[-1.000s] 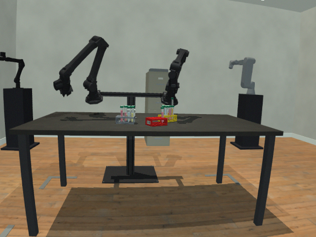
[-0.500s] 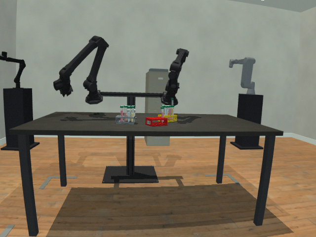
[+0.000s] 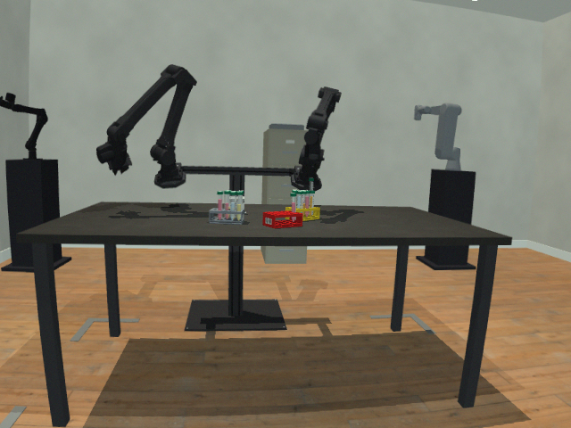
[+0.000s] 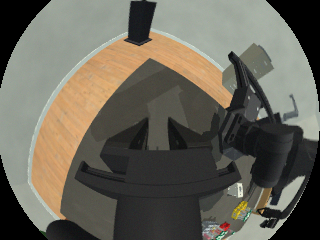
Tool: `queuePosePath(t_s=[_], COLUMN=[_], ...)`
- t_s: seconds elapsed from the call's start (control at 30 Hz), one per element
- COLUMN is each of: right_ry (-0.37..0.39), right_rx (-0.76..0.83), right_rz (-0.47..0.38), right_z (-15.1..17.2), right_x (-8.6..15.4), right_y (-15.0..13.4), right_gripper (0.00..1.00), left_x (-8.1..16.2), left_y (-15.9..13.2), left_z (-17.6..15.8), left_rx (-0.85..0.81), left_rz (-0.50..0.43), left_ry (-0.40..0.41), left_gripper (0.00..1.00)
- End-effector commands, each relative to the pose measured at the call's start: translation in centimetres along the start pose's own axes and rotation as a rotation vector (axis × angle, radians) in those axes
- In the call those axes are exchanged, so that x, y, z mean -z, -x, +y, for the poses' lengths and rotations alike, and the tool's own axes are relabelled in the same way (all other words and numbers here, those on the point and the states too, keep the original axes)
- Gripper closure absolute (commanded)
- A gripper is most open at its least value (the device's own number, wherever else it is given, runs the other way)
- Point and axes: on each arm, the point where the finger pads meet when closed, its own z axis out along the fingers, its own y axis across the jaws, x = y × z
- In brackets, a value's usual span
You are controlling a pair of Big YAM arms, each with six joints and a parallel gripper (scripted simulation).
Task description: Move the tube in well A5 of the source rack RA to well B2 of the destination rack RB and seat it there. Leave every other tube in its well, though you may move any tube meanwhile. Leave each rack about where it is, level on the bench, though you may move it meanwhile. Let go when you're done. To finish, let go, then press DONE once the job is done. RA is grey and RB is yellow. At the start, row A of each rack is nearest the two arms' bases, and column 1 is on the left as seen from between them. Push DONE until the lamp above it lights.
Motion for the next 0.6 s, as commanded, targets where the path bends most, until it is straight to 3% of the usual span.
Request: queuePosePath(t_s=[0.0,0.57], right_ry=[0.015,0.015], right_rx=[-0.01,-0.01], right_rz=[0.003,0.003], right_z=[0.71,0.71], right_x=[0.54,0.54], right_y=[0.2,0.2], right_gripper=[0.7,0.7], left_x=[-0.53,-1.02], left_y=[-0.05,-0.06], left_z=[0.12,0.13], left_rx=[0.002,0.002], left_rz=[0.006,0.006], left_ry=[0.002,0.002], left_gripper=[1.0,1.0])
